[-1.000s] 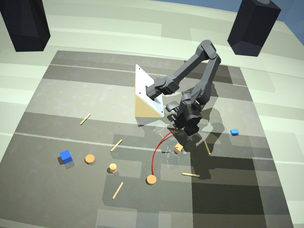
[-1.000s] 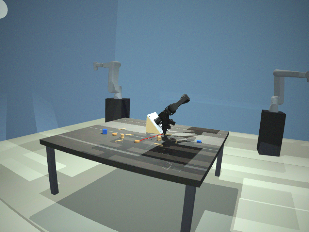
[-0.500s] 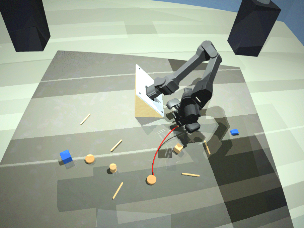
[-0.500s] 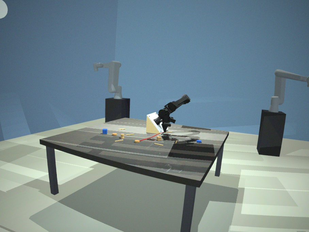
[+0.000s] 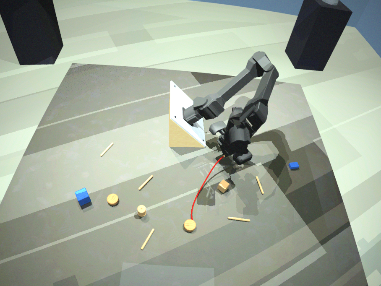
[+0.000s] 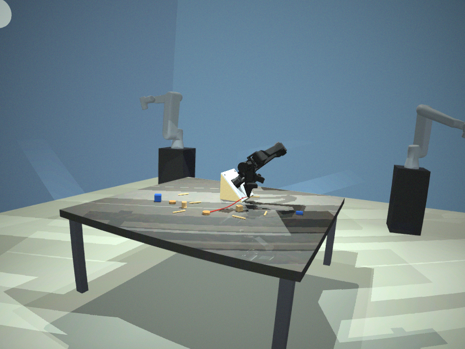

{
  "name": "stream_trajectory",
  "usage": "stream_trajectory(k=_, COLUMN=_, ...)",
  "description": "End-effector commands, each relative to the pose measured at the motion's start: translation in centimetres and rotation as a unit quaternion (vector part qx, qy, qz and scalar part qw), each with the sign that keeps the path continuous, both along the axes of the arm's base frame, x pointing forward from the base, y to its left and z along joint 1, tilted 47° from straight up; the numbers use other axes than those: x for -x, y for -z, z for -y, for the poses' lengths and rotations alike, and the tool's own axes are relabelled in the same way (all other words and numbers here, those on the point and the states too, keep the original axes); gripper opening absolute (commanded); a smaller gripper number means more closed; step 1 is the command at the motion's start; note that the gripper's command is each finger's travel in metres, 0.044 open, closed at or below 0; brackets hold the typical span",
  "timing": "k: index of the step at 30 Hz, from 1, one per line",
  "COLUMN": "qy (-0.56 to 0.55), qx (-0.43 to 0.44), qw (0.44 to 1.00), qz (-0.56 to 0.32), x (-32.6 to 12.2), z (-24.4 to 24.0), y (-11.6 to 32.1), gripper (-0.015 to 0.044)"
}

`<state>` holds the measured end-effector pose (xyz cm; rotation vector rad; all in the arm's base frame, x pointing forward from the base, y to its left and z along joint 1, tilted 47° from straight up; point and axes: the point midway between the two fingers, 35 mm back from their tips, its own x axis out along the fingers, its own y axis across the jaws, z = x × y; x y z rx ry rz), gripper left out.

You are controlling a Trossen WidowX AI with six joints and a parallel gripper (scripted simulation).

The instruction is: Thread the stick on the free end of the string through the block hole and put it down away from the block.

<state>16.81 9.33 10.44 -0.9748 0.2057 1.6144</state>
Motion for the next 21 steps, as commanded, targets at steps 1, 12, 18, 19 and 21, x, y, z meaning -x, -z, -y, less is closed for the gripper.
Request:
stream_trajectory(k=1, qy=0.001, qx=0.0, qw=1.0, qz=-0.002, x=0.0, z=0.0, y=0.0, gripper=0.0)
stream_trajectory(k=12, qy=0.082, qx=0.004, qw=0.992, qz=-0.093, x=-1.2, z=0.3, y=-0.3, gripper=0.0)
stream_trajectory(k=18, qy=0.13, qx=0.007, qw=0.981, qz=-0.146, x=-1.9, z=0.5, y=-0.4, gripper=0.0)
stream_trajectory(k=19, qy=0.138, qx=0.007, qw=0.978, qz=-0.155, x=-2.0, z=0.6, y=-0.4, gripper=0.0)
stream_trajectory(k=21, qy=0.153, qx=0.008, qw=0.973, qz=-0.172, x=-2.2, z=0.6, y=-0.5, gripper=0.0)
